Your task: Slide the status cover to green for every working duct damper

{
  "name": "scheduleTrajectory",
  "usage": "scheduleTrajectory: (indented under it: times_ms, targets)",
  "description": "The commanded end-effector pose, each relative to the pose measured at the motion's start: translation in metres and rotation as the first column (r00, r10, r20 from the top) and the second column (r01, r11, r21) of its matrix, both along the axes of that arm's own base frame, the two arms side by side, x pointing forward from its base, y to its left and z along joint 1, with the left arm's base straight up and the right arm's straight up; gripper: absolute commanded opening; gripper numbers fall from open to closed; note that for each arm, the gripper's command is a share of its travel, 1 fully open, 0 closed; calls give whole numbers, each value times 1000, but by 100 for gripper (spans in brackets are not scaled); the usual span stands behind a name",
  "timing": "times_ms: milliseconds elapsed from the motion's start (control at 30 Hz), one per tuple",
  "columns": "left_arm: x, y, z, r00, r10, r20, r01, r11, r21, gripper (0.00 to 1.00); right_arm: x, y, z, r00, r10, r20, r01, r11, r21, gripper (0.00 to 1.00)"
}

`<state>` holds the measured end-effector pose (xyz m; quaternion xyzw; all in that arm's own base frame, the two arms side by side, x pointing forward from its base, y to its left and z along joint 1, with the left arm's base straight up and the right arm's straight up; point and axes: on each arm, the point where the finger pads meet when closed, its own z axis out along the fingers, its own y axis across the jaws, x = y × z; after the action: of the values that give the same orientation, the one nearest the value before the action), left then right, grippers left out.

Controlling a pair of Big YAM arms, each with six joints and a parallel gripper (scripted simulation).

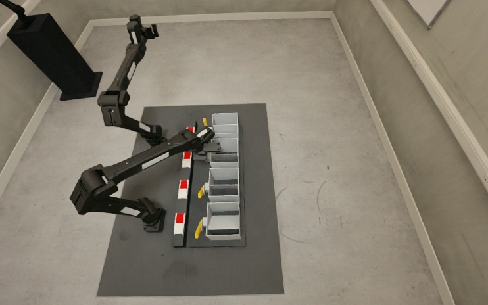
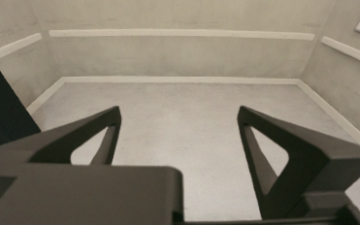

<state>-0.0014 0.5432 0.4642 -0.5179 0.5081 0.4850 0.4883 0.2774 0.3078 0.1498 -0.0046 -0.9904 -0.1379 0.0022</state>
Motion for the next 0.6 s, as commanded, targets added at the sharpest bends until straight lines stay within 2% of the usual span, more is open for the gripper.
scheduleTrajectory:
  times_ms: [0, 567]
  targets:
    - [-4, 2, 36, 1000, 4, -13, -3, 999, 53, 100, 5, 9, 15, 999, 0, 35, -1, 999, 34, 17]
    - [-4, 2, 36, 1000, 4, -13, -3, 999, 53, 100, 7, 0, 13, 999, 0, 38, -2, 998, 59, 17]
